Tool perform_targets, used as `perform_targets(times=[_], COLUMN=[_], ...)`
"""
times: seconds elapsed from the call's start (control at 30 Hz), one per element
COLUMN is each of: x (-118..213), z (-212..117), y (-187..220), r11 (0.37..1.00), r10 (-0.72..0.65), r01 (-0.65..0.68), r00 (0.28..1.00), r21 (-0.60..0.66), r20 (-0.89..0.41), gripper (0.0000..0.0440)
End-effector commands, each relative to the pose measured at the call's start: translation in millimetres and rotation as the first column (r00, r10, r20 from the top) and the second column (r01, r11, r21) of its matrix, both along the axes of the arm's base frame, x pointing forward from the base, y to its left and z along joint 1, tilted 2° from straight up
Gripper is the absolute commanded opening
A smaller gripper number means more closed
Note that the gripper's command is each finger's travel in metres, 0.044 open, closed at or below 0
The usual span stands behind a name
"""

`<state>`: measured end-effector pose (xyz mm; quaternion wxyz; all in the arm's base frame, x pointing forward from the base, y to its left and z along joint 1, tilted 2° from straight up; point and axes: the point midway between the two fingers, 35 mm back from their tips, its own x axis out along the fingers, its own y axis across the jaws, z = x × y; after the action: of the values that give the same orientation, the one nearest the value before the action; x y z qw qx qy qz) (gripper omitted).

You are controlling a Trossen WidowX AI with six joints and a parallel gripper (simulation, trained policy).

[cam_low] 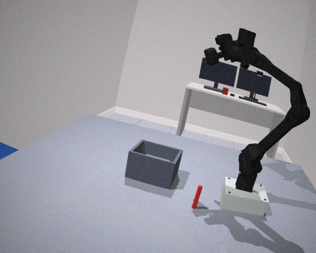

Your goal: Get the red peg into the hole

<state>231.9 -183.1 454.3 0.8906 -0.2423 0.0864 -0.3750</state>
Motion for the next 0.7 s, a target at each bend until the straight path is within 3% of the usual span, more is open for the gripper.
perform_targets(times=[0.0, 0.3, 0.67], x=[18, 42, 50], z=[-30, -86, -157], y=[14, 54, 114], r11=[0.989, 0.905, 0.717], r10=[0.059, 0.162, 0.231], r01=[-0.056, -0.131, -0.092], r00=[0.998, 0.986, 0.967], r21=[0.136, 0.405, 0.691], r20=[-0.017, -0.044, -0.110], gripper=[0.0440, 0.0440, 0.0440])
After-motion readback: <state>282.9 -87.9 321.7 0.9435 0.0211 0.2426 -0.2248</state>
